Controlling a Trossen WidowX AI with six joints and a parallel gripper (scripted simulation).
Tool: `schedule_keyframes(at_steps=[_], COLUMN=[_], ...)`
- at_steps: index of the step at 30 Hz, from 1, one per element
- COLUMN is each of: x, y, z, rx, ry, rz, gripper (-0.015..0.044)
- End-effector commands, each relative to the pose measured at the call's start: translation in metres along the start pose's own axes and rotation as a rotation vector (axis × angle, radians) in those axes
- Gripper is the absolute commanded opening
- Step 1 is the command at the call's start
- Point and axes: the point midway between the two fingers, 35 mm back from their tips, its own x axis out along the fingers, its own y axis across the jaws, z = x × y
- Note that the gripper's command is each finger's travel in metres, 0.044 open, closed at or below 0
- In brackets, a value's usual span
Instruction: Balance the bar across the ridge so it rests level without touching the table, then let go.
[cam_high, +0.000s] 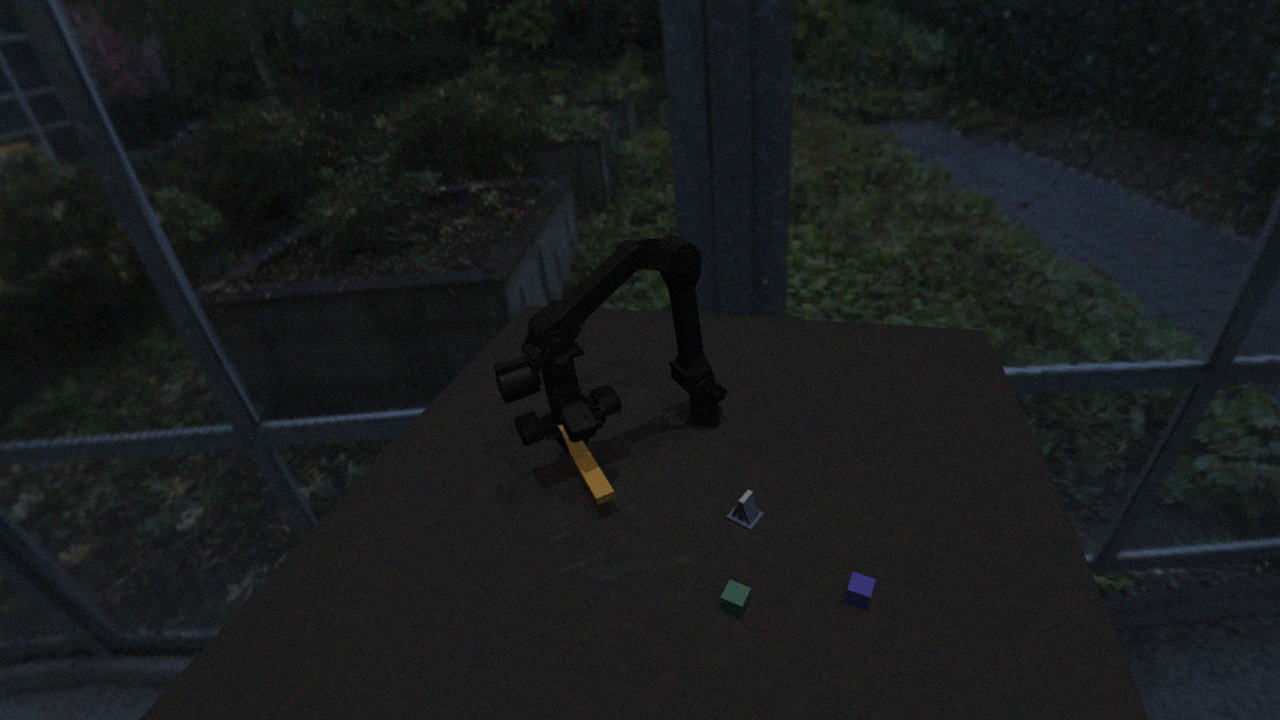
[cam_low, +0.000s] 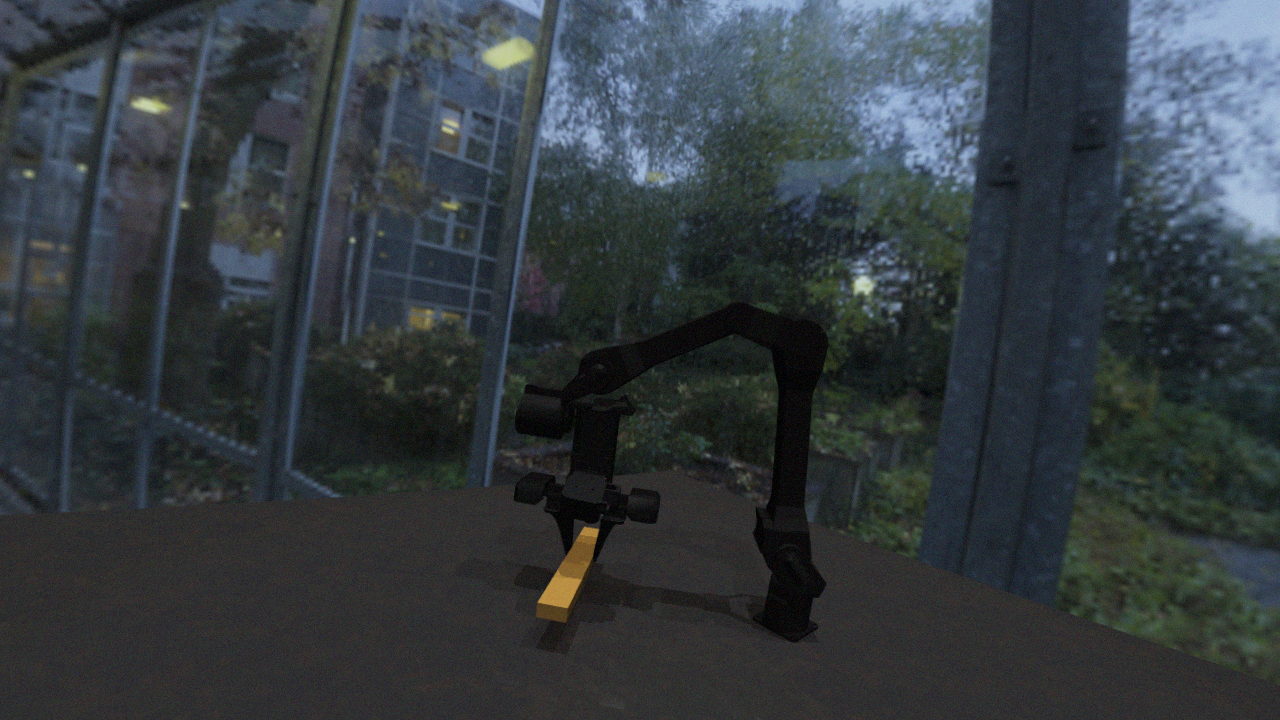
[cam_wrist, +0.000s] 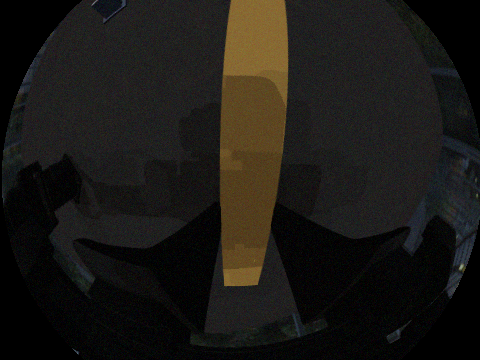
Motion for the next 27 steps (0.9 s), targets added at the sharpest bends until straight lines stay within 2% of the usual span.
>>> schedule_keyframes(at_steps=[1,19,27], x=[-0.013,-0.059,-0.060], y=[-0.002,0.003,0.006], z=[0.000,0.000,0.022], rx=[0.002,0.004,-0.023], ry=[-0.003,-0.005,-0.007], rz=[-0.011,-0.011,-0.011], gripper=[0.0000,0.0000,0.0000])
